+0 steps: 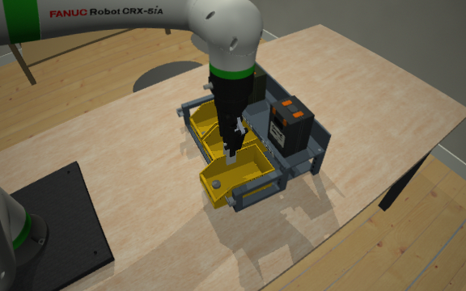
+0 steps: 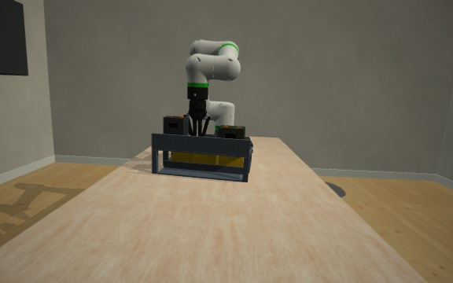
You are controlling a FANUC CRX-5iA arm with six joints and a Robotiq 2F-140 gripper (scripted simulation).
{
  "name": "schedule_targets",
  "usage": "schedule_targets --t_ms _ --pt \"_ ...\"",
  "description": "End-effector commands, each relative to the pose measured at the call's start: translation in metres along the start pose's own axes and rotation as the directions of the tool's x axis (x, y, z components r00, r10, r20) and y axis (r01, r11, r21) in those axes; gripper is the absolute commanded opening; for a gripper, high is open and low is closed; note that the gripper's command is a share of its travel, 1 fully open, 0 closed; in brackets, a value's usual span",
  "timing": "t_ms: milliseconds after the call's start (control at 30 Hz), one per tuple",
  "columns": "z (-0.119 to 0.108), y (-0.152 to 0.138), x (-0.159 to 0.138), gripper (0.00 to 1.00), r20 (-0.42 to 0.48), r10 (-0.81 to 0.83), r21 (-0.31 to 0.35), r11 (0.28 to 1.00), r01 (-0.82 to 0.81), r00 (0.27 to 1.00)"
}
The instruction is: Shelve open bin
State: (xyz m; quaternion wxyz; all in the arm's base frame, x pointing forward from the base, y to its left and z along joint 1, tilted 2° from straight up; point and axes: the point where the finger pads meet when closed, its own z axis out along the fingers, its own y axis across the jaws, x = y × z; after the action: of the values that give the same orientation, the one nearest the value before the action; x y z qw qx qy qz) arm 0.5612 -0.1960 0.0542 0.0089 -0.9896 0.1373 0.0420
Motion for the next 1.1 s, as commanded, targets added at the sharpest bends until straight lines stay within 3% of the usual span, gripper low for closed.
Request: schedule_targets --t_ms 0,1067 --pt "0.000 0.000 0.000 0.06 0.000 0.000 0.000 1.000 0.000 1.000" --pt "-0.017 0.000 -0.001 0.06 0.000 0.000 0.000 1.000 0.000 1.000"
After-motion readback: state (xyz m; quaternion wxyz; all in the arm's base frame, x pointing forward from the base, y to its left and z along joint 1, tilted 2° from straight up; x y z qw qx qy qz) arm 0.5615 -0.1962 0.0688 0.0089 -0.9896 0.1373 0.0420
